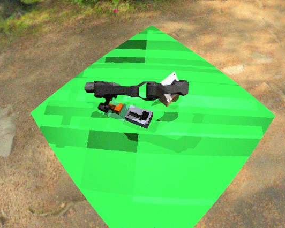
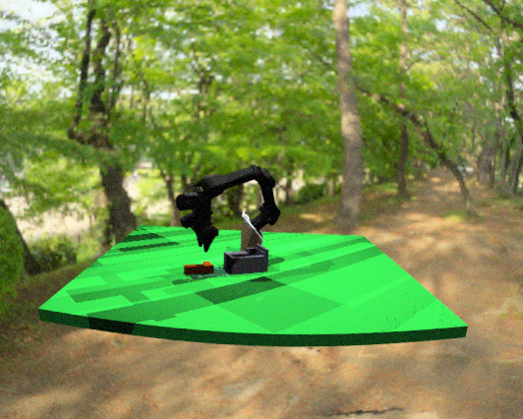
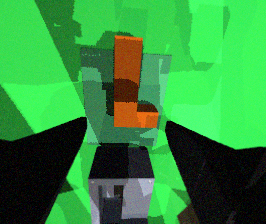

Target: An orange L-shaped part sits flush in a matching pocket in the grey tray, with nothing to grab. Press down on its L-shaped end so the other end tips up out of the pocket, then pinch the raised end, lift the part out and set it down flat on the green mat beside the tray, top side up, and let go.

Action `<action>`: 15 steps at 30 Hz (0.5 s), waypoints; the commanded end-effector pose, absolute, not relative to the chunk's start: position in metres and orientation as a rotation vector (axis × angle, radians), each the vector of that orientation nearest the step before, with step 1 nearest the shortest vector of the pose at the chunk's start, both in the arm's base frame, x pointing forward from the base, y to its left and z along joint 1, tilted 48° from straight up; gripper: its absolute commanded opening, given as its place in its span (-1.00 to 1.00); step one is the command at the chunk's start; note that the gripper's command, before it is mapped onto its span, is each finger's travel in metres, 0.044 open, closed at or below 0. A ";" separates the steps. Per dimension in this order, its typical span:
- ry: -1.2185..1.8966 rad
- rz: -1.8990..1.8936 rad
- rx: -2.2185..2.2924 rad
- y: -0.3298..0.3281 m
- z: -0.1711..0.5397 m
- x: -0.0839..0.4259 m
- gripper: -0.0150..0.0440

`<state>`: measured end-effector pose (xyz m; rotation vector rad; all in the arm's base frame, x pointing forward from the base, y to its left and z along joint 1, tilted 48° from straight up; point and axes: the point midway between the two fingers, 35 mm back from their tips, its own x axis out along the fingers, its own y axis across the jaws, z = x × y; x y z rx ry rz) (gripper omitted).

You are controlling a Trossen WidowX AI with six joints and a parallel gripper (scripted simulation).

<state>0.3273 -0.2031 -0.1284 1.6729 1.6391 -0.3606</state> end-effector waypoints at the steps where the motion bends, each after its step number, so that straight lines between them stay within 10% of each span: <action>1: 1.607 -0.370 1.671 -0.241 -0.099 0.321 0.86; 15: 1.590 -0.376 1.685 -0.253 -0.088 0.316 0.86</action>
